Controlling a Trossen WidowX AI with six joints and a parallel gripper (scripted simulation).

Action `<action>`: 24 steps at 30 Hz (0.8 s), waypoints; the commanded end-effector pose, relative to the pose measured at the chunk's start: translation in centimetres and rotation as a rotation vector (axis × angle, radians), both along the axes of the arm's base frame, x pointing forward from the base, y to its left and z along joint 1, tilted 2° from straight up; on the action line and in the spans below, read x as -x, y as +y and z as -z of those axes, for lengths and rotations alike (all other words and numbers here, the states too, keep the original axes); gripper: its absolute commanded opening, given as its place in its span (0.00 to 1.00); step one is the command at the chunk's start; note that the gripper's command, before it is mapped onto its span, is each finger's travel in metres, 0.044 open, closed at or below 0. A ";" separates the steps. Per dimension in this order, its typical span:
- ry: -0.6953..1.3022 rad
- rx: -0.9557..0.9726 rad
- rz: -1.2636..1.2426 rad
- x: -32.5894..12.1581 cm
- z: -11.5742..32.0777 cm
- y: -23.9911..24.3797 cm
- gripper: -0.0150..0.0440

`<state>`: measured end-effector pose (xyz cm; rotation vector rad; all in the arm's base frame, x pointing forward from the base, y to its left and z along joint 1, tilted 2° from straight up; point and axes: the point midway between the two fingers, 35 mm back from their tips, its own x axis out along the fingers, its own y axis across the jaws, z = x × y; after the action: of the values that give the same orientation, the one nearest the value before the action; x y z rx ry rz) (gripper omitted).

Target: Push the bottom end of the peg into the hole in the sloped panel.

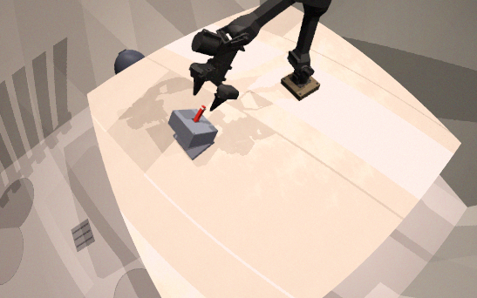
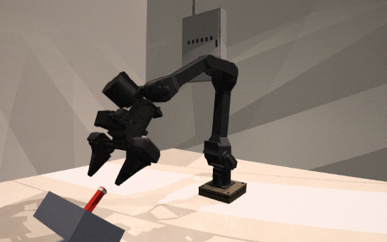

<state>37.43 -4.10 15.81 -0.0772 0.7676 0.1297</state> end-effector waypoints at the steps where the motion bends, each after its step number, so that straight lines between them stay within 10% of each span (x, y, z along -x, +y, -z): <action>1: -0.007 0.003 -0.005 0.5 -0.7 -0.1 1.00; 24: -0.008 0.003 -0.001 2.9 -2.6 -0.4 1.00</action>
<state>34.82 -4.54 18.03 -0.0758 0.7660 0.1260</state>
